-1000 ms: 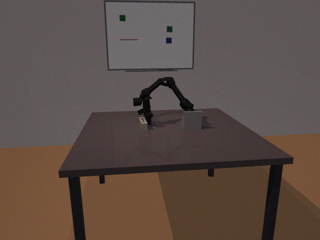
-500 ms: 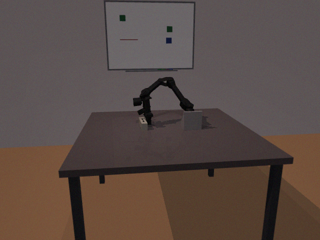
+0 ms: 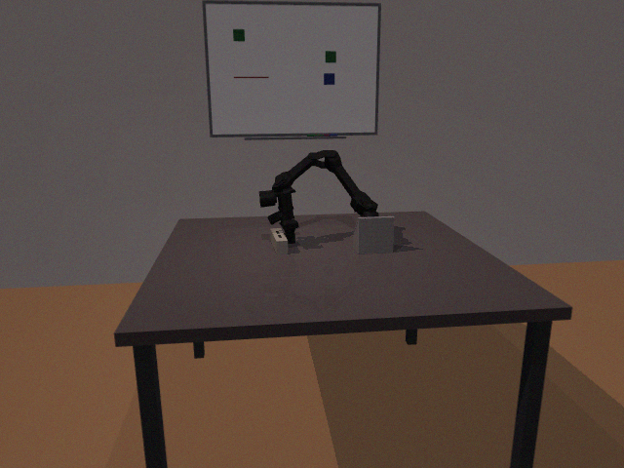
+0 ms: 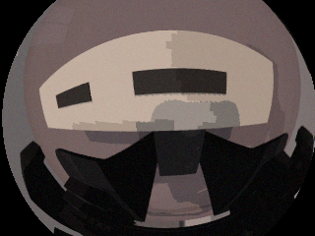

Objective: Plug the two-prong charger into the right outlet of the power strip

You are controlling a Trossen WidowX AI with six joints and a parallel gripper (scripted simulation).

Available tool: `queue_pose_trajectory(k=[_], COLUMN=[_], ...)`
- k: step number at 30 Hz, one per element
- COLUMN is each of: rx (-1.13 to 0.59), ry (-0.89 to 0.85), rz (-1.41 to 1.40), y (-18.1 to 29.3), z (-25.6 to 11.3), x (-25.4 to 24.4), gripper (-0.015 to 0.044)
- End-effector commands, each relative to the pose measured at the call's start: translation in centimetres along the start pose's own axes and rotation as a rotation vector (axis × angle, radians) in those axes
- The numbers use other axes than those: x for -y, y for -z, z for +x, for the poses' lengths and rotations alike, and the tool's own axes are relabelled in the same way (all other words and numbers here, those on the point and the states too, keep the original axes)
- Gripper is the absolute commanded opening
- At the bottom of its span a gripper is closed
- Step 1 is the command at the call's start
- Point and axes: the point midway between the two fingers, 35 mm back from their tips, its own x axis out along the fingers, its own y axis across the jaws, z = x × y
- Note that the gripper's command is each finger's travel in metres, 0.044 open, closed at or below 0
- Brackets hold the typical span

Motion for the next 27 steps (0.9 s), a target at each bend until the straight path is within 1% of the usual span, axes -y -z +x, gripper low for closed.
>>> queue_pose_trajectory(k=[1,21,27], rx=[0.021,-0.001,-0.001], ry=[0.0,0.0,0.0], rz=[0.019,0.0,0.0], y=[-0.78,0.0,0.0], z=[-0.25,0.0,0.0], x=[0.12,0.0,0.0], gripper=[0.0,0.0,0.0157])
